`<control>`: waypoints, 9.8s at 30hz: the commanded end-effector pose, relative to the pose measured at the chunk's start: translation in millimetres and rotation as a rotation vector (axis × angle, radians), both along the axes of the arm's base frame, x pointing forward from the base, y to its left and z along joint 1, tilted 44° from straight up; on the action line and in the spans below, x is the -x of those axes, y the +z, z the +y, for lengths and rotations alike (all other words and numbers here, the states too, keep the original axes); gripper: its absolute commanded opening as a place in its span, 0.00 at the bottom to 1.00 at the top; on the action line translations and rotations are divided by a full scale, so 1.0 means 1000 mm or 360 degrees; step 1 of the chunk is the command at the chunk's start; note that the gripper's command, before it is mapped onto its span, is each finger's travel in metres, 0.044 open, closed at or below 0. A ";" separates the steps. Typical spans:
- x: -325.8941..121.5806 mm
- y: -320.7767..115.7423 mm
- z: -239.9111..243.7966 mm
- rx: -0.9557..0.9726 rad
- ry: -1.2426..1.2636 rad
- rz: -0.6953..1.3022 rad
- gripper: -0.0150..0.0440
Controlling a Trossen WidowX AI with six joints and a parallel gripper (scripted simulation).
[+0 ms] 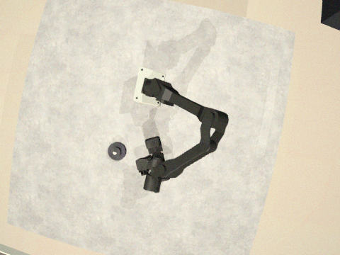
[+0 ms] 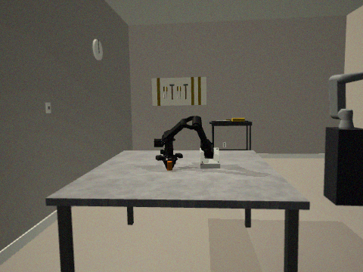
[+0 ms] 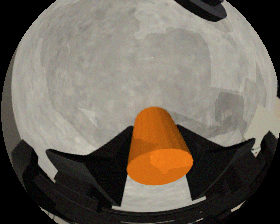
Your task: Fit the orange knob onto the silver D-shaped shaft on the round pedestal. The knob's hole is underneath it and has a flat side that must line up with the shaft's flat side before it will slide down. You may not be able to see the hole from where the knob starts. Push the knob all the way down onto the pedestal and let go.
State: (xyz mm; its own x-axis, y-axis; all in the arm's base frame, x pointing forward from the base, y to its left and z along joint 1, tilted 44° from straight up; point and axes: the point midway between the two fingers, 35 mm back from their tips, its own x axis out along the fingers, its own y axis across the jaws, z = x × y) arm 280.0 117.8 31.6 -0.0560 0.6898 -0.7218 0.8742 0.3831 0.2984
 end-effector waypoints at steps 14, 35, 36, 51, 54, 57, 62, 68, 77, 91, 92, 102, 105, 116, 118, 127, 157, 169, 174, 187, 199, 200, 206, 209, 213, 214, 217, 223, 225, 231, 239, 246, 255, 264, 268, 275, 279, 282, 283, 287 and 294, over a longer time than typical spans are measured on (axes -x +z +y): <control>0.000 -0.001 0.000 -0.0001 -0.0007 0.0001 0.66; -0.004 0.057 -0.057 -0.0003 -0.0016 0.0000 1.00; -0.004 0.057 -0.057 -0.0003 -0.0016 0.0000 1.00; -0.004 0.041 -0.042 -0.0002 -0.0017 -0.0001 1.00; -0.004 0.037 -0.038 -0.0001 -0.0017 -0.0001 1.00; -0.004 0.033 -0.035 -0.0001 -0.0017 -0.0001 1.00; -0.004 0.028 -0.029 0.0000 -0.0017 -0.0001 1.00; -0.004 0.021 -0.023 -0.0001 -0.0017 -0.0002 1.00; -0.002 0.011 -0.013 -0.0003 -0.0017 -0.0002 1.00; 0.000 -0.002 0.000 -0.0008 -0.0016 -0.0001 0.96; 0.000 -0.002 0.000 -0.0008 -0.0016 -0.0001 0.91; 0.000 -0.002 0.000 -0.0008 -0.0016 -0.0001 0.53; 0.000 -0.002 0.000 -0.0008 -0.0016 -0.0001 0.50; -0.006 0.013 -0.016 0.0005 -0.0019 -0.0003 0.25; -0.008 0.016 -0.021 0.0007 -0.0019 -0.0003 0.25; -0.012 0.035 -0.041 0.0015 -0.0020 -0.0004 0.25; -0.016 0.094 -0.101 0.0001 -0.0017 0.0000 0.25; -0.027 0.063 -0.121 0.0009 -0.0019 -0.0002 0.25; -0.031 0.049 -0.130 0.0012 -0.0019 -0.0002 0.25; -0.036 0.013 -0.152 0.0016 -0.0020 -0.0003 0.25; -0.036 -0.022 -0.172 0.0016 -0.0019 -0.0004 0.25; -0.036 -0.025 -0.173 0.0016 -0.0019 -0.0004 0.25; -0.034 -0.042 -0.182 0.0015 -0.0018 -0.0005 0.25; -0.033 -0.051 -0.187 0.0014 -0.0018 -0.0005 0.25; -0.031 -0.063 -0.192 0.0012 -0.0017 -0.0005 0.25; -0.030 -0.066 -0.194 0.0012 -0.0017 -0.0005 0.25; -0.029 -0.070 -0.196 0.0011 -0.0017 -0.0006 0.25; -0.029 -0.076 -0.189 0.0011 -0.0019 -0.0004 0.25; -0.029 -0.081 -0.185 0.0011 -0.0020 -0.0003 0.25; -0.028 -0.089 -0.178 0.0010 -0.0022 -0.0001 0.25; -0.031 -0.086 -0.182 0.0010 -0.0014 -0.0008 0.25; -0.031 -0.089 -0.179 0.0009 -0.0014 -0.0009 0.25; -0.032 -0.089 -0.178 0.0009 -0.0014 -0.0009 0.25; -0.029 -0.085 -0.181 0.0007 0.0018 -0.0038 0.25; -0.028 -0.085 -0.182 -0.0004 0.0181 -0.0194 0.25; -0.027 -0.087 -0.181 -0.0008 0.0227 -0.0237 0.25; -0.028 -0.087 -0.181 -0.0008 0.0227 -0.0238 0.25; -0.029 -0.088 -0.181 -0.0008 0.0227 -0.0238 0.25; -0.030 -0.088 -0.181 -0.0008 0.0227 -0.0238 0.25; -0.031 -0.087 -0.181 -0.0008 0.0227 -0.0238 0.25; -0.031 -0.091 -0.178 -0.0008 0.0227 -0.0238 0.25</control>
